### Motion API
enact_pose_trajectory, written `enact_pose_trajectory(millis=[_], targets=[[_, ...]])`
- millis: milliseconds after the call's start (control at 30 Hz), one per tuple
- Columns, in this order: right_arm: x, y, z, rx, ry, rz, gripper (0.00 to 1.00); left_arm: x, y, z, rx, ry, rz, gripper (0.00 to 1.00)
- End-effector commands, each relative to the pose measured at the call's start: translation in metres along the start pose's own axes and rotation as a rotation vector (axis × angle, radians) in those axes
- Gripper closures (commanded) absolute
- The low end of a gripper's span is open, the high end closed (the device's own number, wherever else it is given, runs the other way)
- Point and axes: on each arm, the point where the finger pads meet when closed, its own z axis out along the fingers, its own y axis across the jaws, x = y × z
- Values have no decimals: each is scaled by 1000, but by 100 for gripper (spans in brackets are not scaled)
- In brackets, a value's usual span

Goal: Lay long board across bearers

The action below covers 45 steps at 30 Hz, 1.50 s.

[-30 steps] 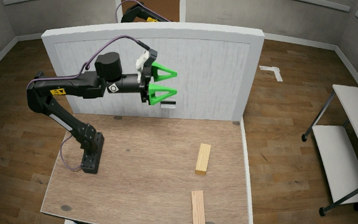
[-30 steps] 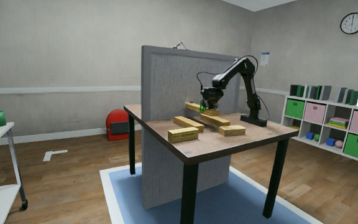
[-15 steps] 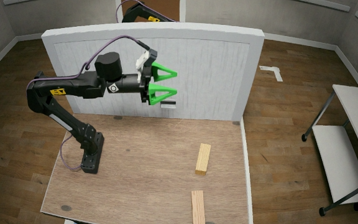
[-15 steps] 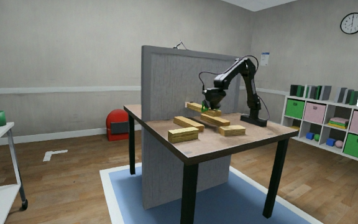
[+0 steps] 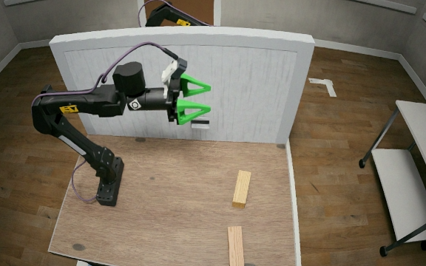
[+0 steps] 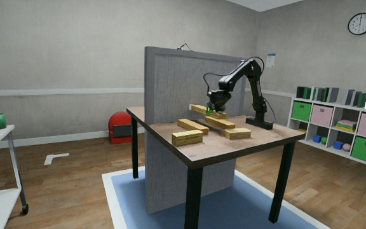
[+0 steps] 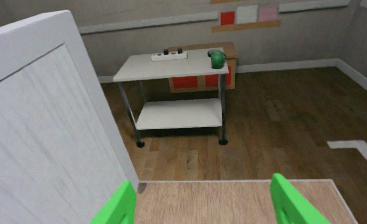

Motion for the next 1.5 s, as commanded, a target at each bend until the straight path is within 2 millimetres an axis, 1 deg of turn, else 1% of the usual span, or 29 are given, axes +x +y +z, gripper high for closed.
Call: enact_pose_trajectory(millis=[0,67,100,167,200,233,267,300,333,500,533,600,633,667,733,767,800,900,967,1033,1167,1200,1233,1300,1333,1367,1400,1433,1467], targets=[[-42,1,1,-10,-116,-1,22,-23,11,-21,-44,-102,30,100],[-42,1,1,-10,-116,-1,22,-15,10,-18,-31,-104,13,100],[-42,1,1,-10,-116,-1,22,-22,11,-23,-49,-101,27,100],[-42,1,1,-10,-116,-1,22,-22,11,-23,-49,-101,27,100],[-42,1,1,-10,-116,-1,22,-17,9,-21,-33,-102,22,100],[-42,1,1,-10,-116,-1,22,-12,11,-21,-31,-103,14,100],[-42,1,1,-10,-116,-1,22,-13,9,-23,-35,-102,18,100],[-42,1,1,-10,-116,-1,22,-25,9,-23,-40,-99,43,100],[-42,1,1,-10,-116,-1,22,-32,11,-27,-54,-98,64,100],[-42,1,1,-10,-116,-1,22,-32,11,-27,-54,-97,55,100],[-42,1,1,-10,-116,-1,22,-37,11,-28,-56,-82,41,100],[-42,1,1,-10,-116,-1,22,-34,10,-26,-52,-38,-23,100],[-42,1,1,-10,-116,-1,22,-25,15,-26,-77,38,-35,100],[-42,1,1,-10,-116,-1,22,-25,16,-26,-86,65,-67,100],[-42,1,1,-10,-116,-1,22,-25,16,-26,-86,65,-67,100],[-42,1,1,-10,-116,-1,22,-26,13,-25,-89,84,-108,100],[-42,1,1,-10,-116,-1,22,-26,16,-28,-111,124,-141,100],[-42,1,1,-10,-116,-1,22,-18,0,-20,-132,232,-304,100],[-42,1,1,-10,-116,-1,22,-28,8,-30,-223,292,-384,100],[-42,1,1,-10,-116,-1,22,-31,9,-35,-313,348,-486,100],[-42,1,1,-10,-116,-1,22,-52,15,-52,-482,374,-605,100],[-42,1,1,-10,-116,-1,22,-45,12,-47,-499,397,-630,100],[-42,1,1,-10,-116,-1,22,-63,15,-54,-536,368,-610,100],[-42,1,1,-10,-116,-1,22,-63,15,-54,-536,368,-610,100],[-42,1,1,-10,-116,-1,22,-71,18,-61,-583,356,-629,100],[-42,1,1,-10,-116,-1,22,-90,25,-76,-670,317,-656,100],[-42,1,1,-10,-116,-1,22,-89,20,-78,-723,316,-725,100],[-42,1,1,-10,-116,-1,22,-83,16,-78,-745,327,-780,100],[-42,1,1,-10,-116,-1,22,-27,7,-38,-703,456,-877,100]])
